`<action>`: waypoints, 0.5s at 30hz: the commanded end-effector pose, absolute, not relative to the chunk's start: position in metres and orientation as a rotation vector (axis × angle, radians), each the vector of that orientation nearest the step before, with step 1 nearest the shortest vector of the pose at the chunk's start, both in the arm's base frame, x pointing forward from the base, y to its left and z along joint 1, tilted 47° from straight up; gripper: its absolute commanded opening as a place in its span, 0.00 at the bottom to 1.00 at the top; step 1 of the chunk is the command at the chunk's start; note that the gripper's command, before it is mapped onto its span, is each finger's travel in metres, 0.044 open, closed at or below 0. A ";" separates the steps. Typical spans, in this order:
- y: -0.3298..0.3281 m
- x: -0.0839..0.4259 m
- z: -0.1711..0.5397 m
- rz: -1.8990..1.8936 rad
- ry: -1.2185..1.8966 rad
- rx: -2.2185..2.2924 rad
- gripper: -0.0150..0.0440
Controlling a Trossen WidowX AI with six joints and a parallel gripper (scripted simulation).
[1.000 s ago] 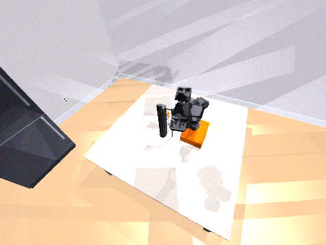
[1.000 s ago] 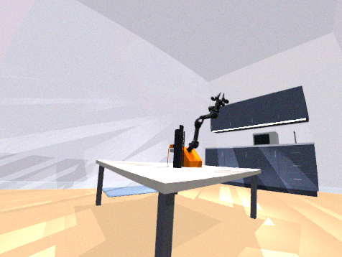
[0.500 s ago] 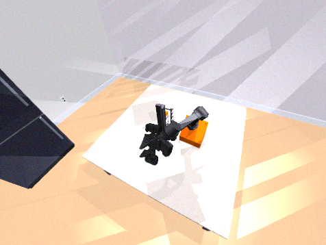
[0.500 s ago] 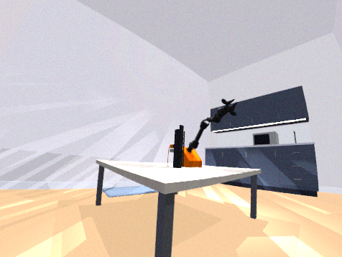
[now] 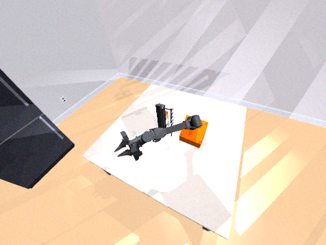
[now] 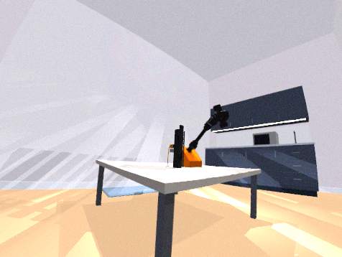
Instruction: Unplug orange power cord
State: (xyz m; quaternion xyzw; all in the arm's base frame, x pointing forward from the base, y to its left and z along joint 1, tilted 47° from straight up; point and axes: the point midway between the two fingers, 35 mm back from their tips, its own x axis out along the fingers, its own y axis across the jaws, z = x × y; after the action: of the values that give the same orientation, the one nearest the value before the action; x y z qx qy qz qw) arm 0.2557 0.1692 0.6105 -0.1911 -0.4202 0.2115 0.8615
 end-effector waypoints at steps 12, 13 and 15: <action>0.112 0.422 0.427 0.472 -0.062 -0.198 0.53; 0.104 0.428 0.414 0.463 -0.010 -0.170 0.53; 0.088 0.439 0.387 0.440 0.095 -0.111 0.53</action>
State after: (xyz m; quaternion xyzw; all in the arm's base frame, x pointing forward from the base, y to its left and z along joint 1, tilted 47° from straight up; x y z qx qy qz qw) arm 0.4176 0.1171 0.4354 -0.1070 -0.0474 0.2361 0.9647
